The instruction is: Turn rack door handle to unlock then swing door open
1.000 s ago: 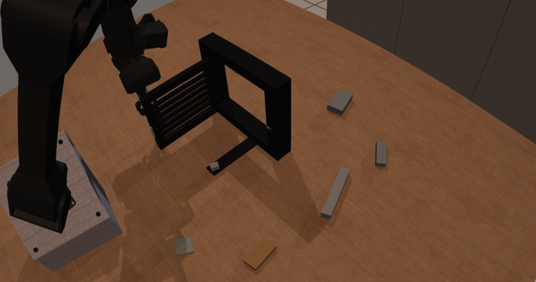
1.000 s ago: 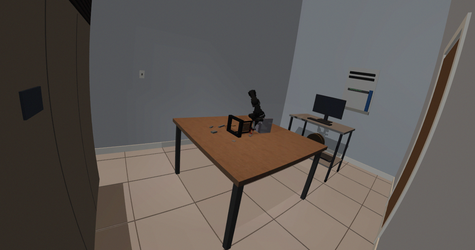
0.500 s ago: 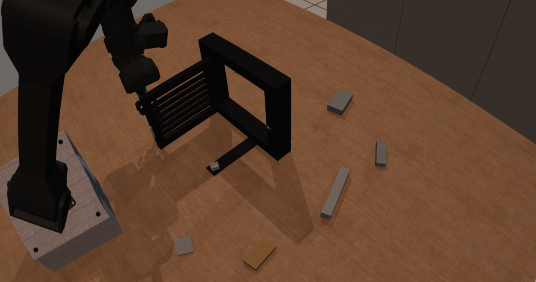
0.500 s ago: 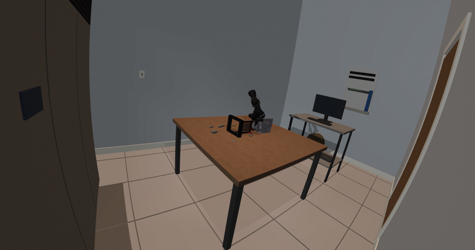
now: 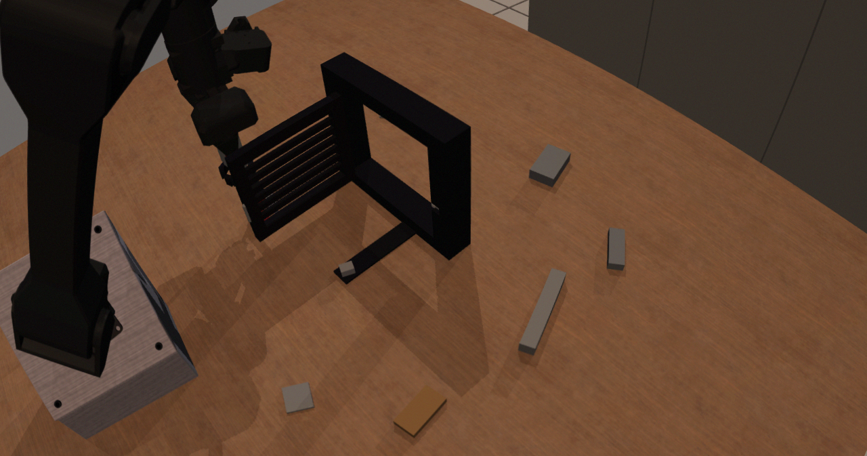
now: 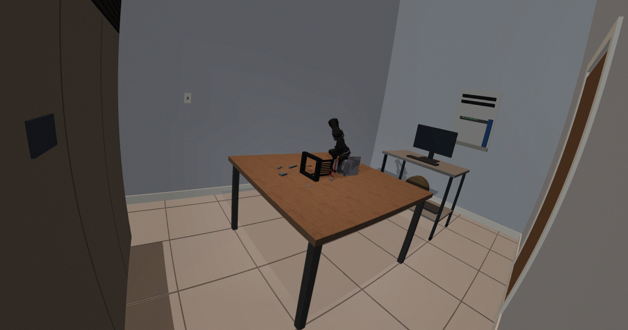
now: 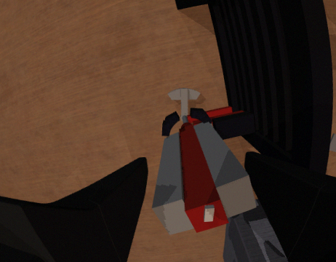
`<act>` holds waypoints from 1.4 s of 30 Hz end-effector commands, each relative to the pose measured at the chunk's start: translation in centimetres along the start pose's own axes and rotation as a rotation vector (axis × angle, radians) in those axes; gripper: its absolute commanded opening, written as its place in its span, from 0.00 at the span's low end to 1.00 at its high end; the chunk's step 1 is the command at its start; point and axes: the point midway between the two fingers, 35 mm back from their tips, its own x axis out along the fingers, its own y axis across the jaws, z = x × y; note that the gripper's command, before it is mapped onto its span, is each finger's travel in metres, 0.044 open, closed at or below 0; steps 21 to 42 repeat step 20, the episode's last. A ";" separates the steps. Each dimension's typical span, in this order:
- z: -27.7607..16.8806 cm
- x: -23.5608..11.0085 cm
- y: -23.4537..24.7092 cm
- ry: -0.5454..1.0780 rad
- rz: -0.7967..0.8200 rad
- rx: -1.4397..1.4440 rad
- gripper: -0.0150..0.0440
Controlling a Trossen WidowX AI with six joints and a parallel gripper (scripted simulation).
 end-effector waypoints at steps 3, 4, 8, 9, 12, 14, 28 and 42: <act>0.1 -1.1 0.2 0.002 0.006 0.004 0.75; 0.1 -1.2 0.2 0.002 0.006 0.003 0.75; 0.1 -1.8 0.2 0.002 0.007 0.003 0.75; 0.1 -2.0 0.2 0.002 0.007 0.003 0.75; 0.1 -2.4 0.2 0.002 0.007 0.003 0.75; 0.1 -2.7 0.2 0.002 0.007 0.003 0.75; 0.1 -3.7 0.2 0.002 0.007 0.003 0.75; 0.1 -3.7 0.2 0.002 0.007 0.003 0.75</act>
